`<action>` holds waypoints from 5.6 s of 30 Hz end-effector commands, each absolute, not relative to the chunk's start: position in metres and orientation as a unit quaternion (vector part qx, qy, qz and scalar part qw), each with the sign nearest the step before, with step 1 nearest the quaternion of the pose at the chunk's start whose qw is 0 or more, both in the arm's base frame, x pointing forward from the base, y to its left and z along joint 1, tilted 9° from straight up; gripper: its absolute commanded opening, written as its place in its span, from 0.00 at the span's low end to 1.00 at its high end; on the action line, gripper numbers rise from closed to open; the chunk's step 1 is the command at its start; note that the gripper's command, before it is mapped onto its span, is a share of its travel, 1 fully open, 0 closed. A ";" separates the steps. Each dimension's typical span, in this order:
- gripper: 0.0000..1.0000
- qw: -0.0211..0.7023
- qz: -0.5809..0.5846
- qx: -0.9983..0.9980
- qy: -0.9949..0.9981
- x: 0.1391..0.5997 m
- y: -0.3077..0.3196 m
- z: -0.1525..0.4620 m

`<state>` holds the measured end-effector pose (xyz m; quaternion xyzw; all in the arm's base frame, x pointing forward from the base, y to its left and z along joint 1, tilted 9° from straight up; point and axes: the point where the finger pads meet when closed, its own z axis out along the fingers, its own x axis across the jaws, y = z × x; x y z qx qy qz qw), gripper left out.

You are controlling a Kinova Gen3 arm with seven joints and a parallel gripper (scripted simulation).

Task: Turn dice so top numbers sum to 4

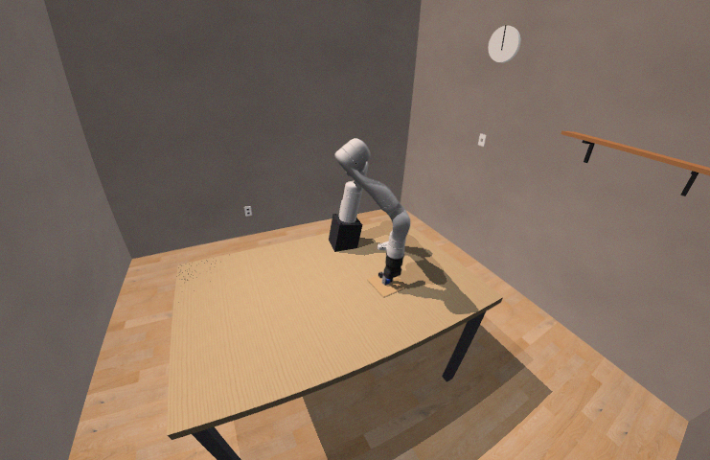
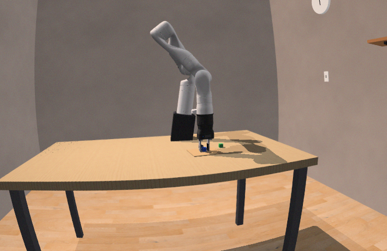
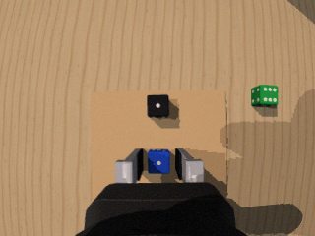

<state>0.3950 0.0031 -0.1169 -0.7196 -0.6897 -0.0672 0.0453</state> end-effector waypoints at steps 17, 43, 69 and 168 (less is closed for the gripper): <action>0.70 0.044 -0.068 -0.720 -0.690 0.394 -0.008 -0.051; 1.00 0.044 -0.068 -0.720 -0.690 0.393 -0.011 -0.028; 1.00 0.042 -0.068 -0.693 -0.716 0.390 -0.010 -0.029; 1.00 -0.065 -0.047 0.659 -0.748 0.332 0.101 -0.030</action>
